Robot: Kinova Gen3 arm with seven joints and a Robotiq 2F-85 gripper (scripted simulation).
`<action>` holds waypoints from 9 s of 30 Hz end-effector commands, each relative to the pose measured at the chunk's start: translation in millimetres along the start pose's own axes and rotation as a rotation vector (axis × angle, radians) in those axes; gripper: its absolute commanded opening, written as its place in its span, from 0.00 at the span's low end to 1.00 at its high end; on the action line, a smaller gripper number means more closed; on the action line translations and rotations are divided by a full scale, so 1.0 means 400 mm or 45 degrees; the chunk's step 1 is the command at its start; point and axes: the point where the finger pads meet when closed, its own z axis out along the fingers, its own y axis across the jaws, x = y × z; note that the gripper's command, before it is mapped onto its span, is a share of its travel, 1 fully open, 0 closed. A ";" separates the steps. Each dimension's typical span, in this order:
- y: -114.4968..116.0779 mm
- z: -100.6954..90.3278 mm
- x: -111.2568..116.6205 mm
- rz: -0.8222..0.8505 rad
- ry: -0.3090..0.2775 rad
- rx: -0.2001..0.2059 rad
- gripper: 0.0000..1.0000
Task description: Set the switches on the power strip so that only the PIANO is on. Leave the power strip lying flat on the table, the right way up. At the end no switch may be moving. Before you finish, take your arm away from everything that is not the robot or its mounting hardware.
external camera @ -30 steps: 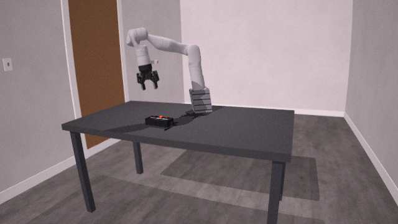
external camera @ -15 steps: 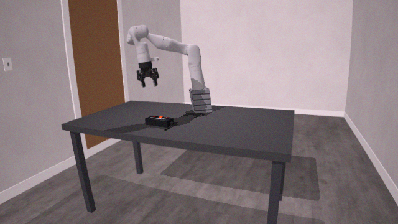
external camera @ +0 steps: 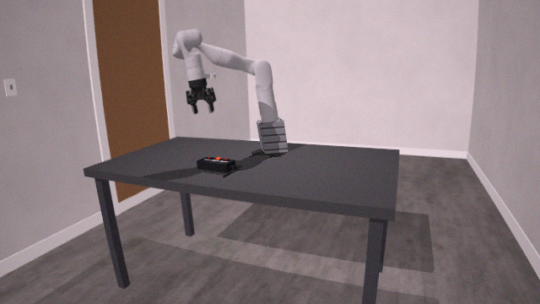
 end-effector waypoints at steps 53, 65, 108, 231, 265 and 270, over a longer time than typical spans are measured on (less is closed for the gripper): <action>0.038 -0.071 0.042 0.221 -0.020 -0.071 1.00; 0.055 -0.038 0.040 0.349 -0.023 -0.108 1.00; 0.096 0.064 0.037 0.807 -0.022 -0.212 1.00; 0.064 0.275 0.069 1.974 -0.025 -0.308 1.00; 0.032 0.315 0.089 2.230 -0.044 -0.300 1.00; 0.026 0.322 0.094 2.277 -0.049 -0.298 1.00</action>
